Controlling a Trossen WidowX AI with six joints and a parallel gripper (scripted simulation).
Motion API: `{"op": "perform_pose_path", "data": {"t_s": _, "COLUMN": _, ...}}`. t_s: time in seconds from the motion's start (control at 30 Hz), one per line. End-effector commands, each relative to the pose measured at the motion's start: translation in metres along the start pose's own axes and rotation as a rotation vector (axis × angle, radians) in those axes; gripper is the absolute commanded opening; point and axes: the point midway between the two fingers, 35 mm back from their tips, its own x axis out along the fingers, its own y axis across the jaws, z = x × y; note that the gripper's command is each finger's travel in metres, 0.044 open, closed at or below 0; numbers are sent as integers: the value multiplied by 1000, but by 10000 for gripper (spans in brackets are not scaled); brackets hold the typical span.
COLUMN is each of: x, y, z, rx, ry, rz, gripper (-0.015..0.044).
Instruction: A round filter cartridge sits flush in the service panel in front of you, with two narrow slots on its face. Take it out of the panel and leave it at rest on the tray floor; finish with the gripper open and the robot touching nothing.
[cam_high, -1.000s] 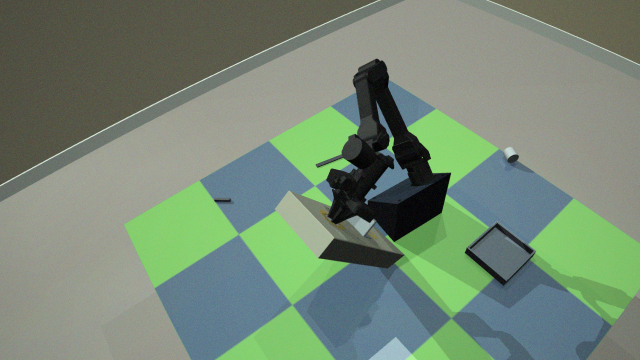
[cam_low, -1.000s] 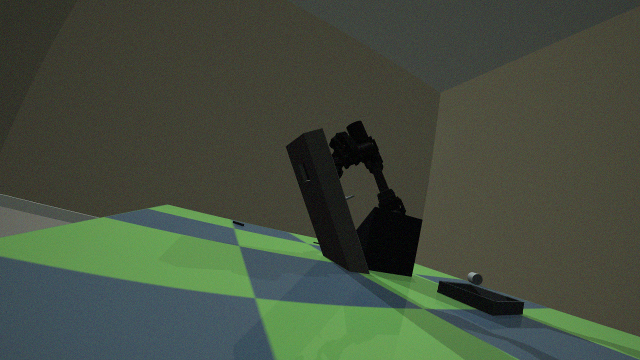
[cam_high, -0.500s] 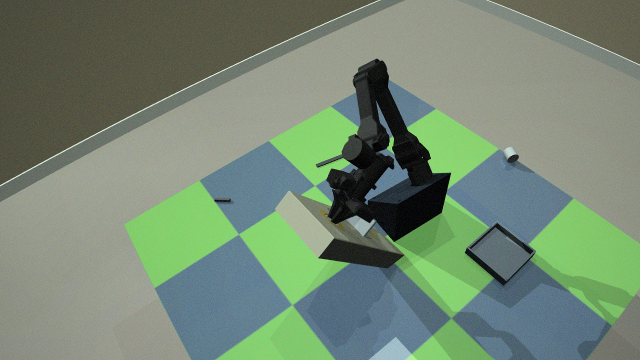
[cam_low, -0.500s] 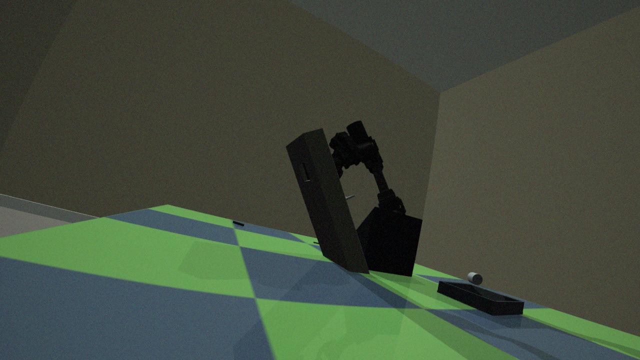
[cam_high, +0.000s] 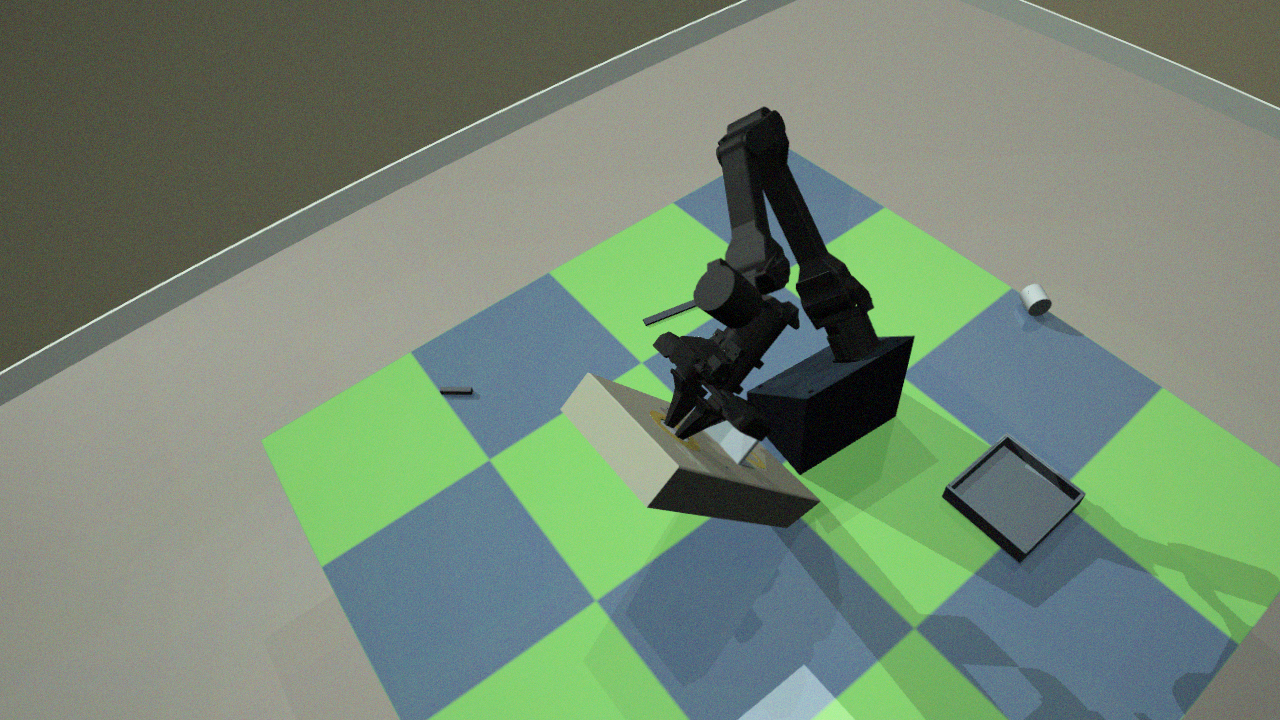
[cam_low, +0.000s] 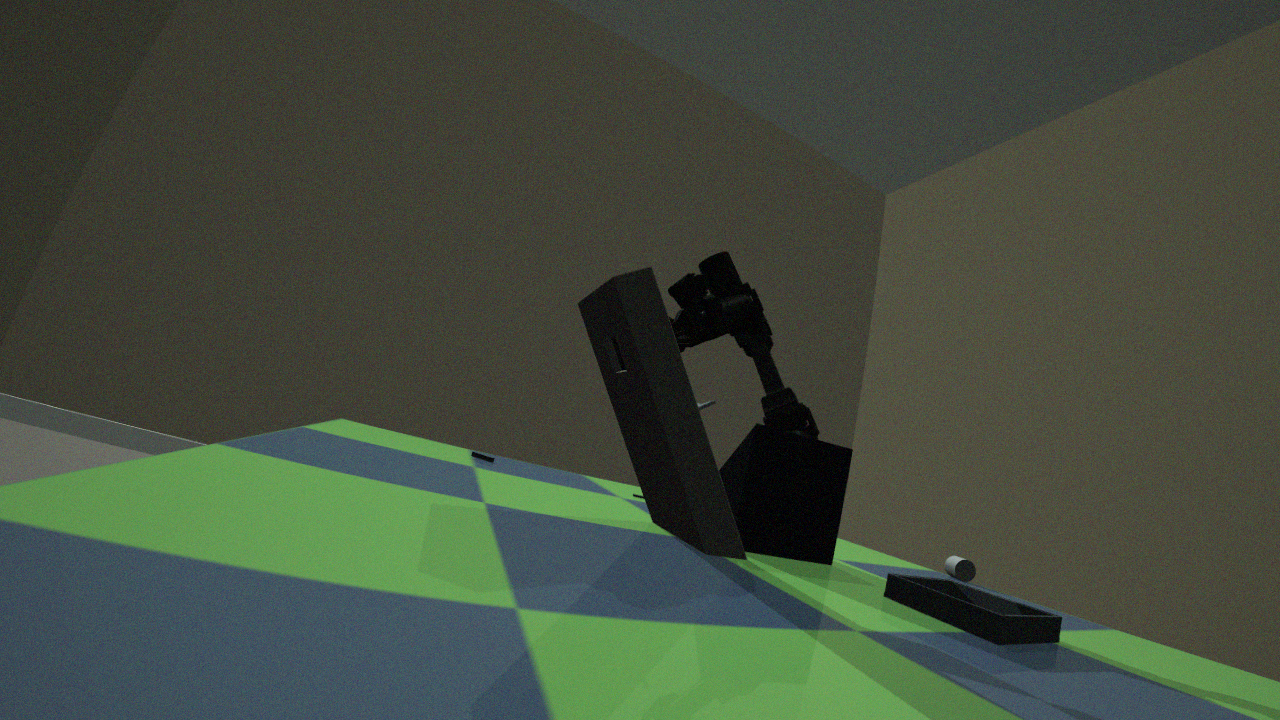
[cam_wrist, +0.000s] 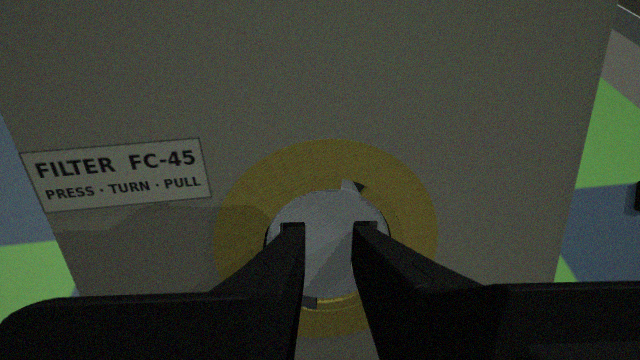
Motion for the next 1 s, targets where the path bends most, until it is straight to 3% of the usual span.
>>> {"op": "perform_pose_path", "data": {"t_s": 0.0, "x": 4, "y": 0, "z": -1, "rx": -124, "ry": 6, "rz": 4, "gripper": 0}}
{"op": "perform_pose_path", "data": {"t_s": 0.97, "x": 5, "y": 0, "z": -1, "rx": -1135, "ry": 3, "rz": 7, "gripper": 0}}
